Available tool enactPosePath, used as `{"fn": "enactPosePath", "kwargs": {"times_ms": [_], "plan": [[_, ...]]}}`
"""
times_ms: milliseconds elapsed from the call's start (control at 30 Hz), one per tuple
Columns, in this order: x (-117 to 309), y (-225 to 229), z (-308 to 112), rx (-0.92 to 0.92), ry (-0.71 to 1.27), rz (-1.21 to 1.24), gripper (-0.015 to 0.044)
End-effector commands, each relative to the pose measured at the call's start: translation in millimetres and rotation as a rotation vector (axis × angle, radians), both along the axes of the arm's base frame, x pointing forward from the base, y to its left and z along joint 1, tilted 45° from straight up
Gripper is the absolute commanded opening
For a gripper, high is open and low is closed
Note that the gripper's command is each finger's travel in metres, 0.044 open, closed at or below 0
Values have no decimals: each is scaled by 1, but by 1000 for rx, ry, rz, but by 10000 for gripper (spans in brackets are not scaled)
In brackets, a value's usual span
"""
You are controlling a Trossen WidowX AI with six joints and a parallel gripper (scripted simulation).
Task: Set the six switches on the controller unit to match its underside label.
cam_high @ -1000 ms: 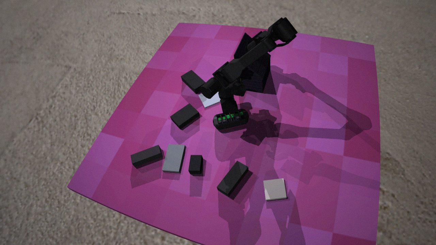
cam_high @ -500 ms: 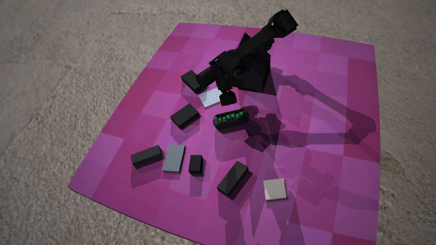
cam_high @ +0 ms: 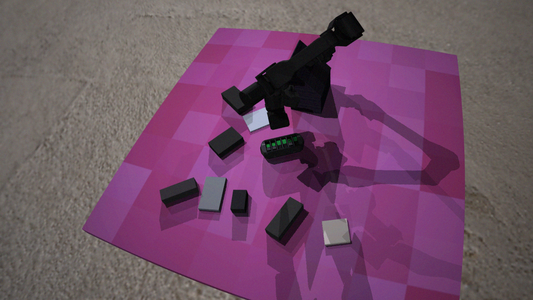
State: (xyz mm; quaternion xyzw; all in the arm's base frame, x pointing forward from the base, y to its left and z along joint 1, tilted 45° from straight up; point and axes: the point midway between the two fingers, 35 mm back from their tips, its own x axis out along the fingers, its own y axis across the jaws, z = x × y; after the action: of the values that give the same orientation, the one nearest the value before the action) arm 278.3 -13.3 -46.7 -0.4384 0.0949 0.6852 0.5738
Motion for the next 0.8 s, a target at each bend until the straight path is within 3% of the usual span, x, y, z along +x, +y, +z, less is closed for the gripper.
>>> {"fn": "enactPosePath", "kwargs": {"times_ms": [0,567,633,767], "plan": [[0,0,0,-3,-1,5,0],[0,0,0,0,0,0,440],[0,0,0,0,0,0,440],[1,-29,27,-5,1,-1,335]]}}
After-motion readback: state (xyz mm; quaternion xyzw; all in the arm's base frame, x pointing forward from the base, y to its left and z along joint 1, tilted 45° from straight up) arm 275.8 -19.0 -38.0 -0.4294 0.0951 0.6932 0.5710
